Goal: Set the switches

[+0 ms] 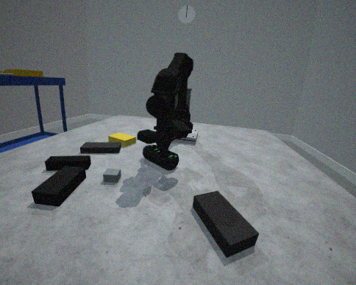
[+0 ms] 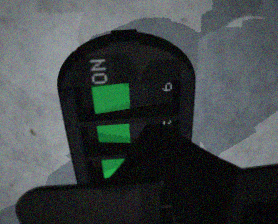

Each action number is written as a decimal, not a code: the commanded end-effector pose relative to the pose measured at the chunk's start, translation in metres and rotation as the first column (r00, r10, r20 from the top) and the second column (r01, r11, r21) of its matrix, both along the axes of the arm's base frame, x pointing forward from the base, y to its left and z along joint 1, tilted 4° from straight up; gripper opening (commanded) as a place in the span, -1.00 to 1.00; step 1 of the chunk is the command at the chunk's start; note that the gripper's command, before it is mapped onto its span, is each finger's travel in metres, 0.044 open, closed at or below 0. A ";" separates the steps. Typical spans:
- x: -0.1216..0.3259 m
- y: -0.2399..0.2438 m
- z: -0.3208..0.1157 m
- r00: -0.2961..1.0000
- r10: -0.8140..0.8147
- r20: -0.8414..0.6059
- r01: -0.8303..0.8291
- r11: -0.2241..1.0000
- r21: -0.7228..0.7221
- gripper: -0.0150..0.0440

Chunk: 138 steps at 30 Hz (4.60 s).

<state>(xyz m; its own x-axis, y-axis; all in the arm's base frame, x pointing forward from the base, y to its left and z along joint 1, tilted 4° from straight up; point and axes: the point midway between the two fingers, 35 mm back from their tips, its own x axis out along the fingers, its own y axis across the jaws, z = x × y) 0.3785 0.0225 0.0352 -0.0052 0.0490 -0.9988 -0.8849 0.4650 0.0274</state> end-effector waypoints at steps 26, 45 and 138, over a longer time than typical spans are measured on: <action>0.000 -0.001 0.019 1.000 -0.003 -0.008 0.003 1.000 0.001 -0.49; -0.010 0.026 0.037 1.000 -0.007 -0.009 0.007 1.000 0.005 -0.49; 0.015 -0.043 0.014 1.000 -0.007 -0.007 0.007 1.000 -0.001 -0.49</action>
<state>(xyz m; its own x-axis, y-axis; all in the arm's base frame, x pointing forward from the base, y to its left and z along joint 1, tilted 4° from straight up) 0.3883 -0.0159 0.0612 0.0058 0.0503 -0.9987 -0.8788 0.4768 0.0189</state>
